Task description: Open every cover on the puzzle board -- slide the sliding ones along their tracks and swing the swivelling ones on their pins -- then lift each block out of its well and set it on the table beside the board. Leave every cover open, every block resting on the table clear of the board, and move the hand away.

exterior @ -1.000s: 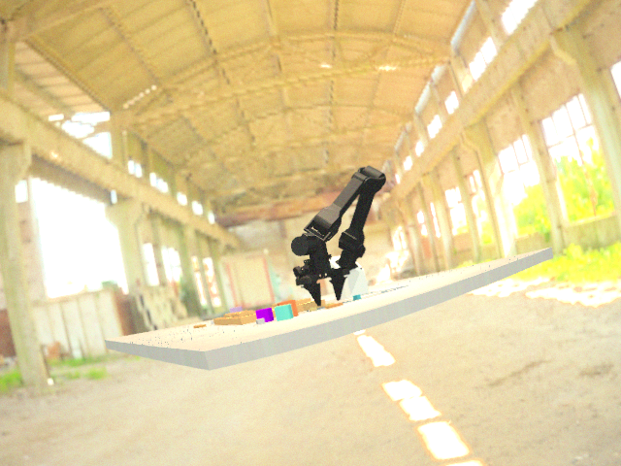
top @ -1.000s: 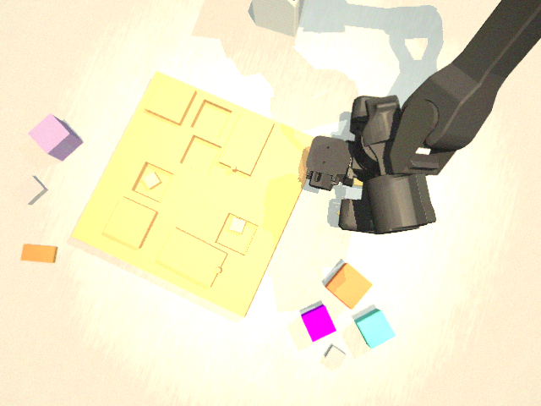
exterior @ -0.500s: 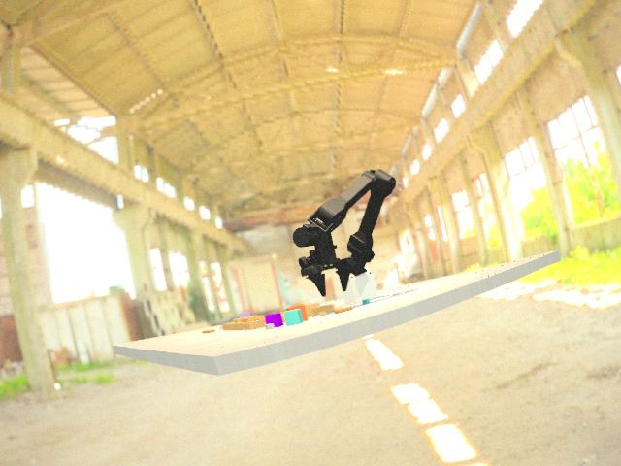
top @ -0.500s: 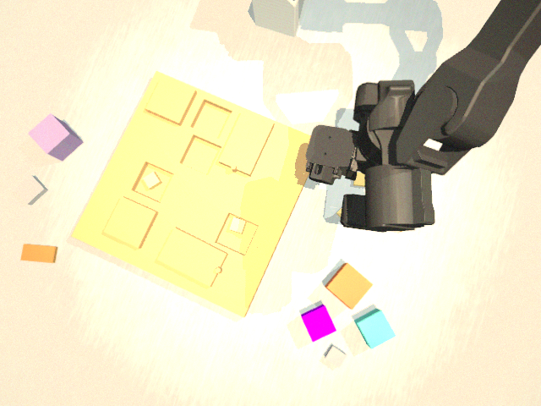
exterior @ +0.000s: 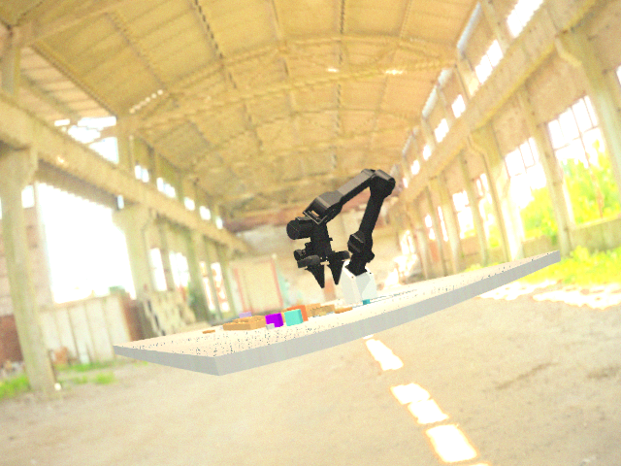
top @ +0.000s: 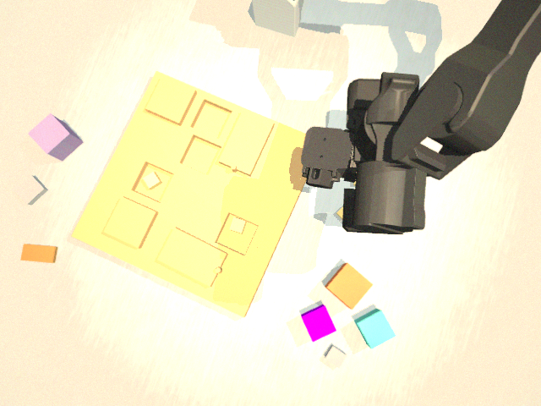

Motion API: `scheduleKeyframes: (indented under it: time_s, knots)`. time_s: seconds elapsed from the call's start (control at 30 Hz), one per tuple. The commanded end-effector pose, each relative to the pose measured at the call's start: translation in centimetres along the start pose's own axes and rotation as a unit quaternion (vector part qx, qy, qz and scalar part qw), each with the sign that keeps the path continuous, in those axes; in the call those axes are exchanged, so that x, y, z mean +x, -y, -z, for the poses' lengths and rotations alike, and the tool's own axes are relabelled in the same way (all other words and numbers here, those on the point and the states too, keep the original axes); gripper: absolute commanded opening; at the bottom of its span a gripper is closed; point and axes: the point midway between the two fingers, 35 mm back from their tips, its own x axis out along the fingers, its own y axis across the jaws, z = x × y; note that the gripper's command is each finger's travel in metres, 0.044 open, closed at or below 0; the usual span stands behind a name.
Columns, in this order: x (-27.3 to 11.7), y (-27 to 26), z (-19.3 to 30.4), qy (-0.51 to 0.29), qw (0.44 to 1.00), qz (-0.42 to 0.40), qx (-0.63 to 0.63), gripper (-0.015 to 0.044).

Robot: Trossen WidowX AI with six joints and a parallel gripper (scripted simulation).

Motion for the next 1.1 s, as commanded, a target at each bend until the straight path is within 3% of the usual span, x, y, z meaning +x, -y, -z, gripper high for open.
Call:
scheduleKeyframes:
  time_s: [0.0,0.27,1.07]
  knots:
    - [-0.1,-1.4,-1.7,0.007,0.998,-0.005,-0.055,0.0204]
    - [-0.2,-3.8,-5.0,0.01,0.979,-0.001,-0.206,0.0]
    - [-0.1,-7.7,-17.3,-0.001,0.796,0.0,-0.605,0.0]
